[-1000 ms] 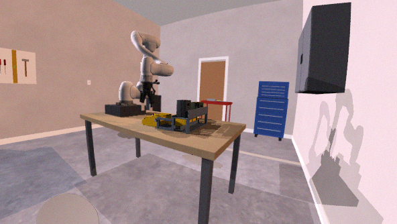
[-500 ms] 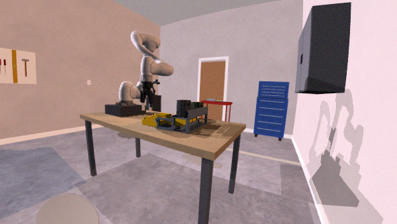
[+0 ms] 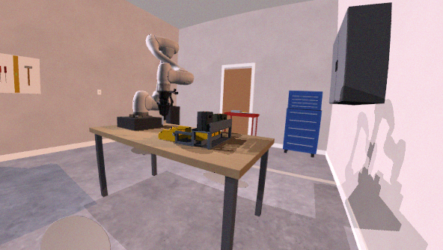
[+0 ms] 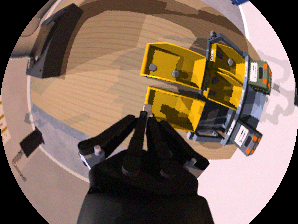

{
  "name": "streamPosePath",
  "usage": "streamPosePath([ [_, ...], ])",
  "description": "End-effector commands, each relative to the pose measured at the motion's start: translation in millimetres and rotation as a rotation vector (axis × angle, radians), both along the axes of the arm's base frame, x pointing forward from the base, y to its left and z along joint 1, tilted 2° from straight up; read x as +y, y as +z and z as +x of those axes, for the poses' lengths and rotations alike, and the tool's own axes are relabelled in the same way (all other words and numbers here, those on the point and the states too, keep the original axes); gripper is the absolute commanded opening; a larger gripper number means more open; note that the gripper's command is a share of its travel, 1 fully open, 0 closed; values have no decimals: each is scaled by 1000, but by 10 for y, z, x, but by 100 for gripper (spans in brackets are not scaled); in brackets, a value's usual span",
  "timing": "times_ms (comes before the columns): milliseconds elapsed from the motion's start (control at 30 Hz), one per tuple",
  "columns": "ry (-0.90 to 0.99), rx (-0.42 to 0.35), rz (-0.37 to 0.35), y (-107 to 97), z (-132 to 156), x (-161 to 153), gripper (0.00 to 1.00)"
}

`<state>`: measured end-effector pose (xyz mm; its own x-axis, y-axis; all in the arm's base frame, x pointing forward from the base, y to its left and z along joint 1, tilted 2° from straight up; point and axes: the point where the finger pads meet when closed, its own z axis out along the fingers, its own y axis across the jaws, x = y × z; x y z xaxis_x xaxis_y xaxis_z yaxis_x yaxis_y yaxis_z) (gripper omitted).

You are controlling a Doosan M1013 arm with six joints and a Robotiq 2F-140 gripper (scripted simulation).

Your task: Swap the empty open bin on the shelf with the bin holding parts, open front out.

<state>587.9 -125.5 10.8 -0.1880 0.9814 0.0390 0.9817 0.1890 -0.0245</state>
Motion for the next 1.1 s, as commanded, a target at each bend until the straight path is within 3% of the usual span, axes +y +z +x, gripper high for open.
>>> streamPosePath([
  [0, 1, -1, -5, 39, -3, -35, 10],
  [867, -3, -1, -6, 41, -1, -34, 10],
  [1067, -190, 5, -11, 93, 96, 31, 10],
])
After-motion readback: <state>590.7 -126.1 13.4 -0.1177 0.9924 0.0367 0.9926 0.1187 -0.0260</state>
